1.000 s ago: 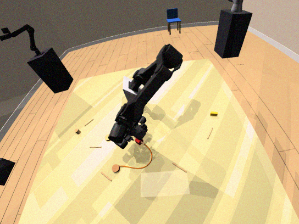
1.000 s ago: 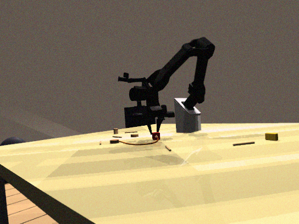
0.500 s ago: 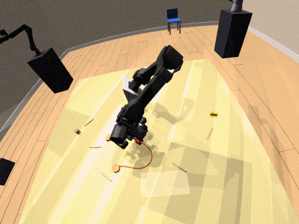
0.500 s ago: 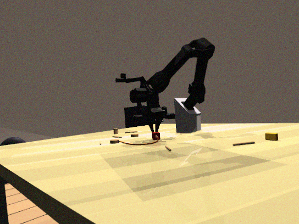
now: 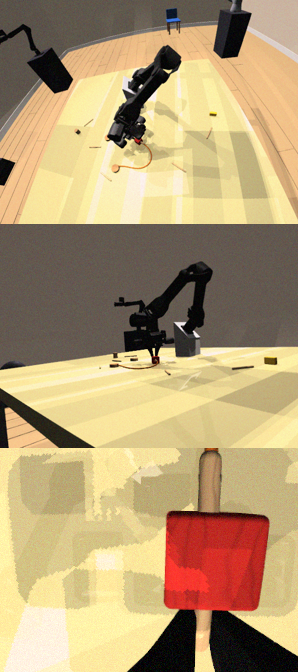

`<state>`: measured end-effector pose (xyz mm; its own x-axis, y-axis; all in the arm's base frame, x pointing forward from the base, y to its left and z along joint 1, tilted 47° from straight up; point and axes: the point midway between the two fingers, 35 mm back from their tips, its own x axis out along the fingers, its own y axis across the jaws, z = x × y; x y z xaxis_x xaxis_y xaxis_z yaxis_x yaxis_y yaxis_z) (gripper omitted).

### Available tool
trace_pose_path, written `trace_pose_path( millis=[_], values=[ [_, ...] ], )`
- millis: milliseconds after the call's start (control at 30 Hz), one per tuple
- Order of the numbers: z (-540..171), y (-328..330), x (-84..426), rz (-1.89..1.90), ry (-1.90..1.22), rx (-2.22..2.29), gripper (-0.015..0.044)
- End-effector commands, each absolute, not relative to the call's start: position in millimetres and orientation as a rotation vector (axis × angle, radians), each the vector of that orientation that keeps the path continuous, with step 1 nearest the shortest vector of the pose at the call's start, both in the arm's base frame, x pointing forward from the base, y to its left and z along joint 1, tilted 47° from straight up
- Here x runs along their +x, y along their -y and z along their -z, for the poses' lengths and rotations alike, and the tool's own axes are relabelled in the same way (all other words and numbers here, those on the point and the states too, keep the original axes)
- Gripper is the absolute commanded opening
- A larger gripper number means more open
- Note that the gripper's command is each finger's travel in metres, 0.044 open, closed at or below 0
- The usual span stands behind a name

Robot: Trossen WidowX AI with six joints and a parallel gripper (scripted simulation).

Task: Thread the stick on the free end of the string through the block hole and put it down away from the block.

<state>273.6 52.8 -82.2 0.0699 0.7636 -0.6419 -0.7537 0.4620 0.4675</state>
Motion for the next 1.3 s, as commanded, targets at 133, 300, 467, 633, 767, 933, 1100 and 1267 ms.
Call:
trace_pose_path(
  millis=[133, 300, 467, 633, 767, 933, 1100, 1267],
  values=[
    [83, -52, 273, -1.136, -0.963, 0.029, 0.0000],
    [85, -49, 270, -1.136, -0.963, 0.029, 0.0000],
    [89, -45, 265, -1.136, -0.964, 0.029, 0.0000],
    [93, -42, 261, -1.136, -0.964, 0.029, 0.0000],
    [95, -40, 257, -1.137, -0.965, 0.029, 0.0000],
    [99, -37, 254, -1.138, -0.965, 0.030, 0.0000],
    [102, -34, 250, -1.138, -0.965, 0.030, 0.0000],
    [105, -31, 246, -1.138, -0.966, 0.030, 0.0000]
  ],
)
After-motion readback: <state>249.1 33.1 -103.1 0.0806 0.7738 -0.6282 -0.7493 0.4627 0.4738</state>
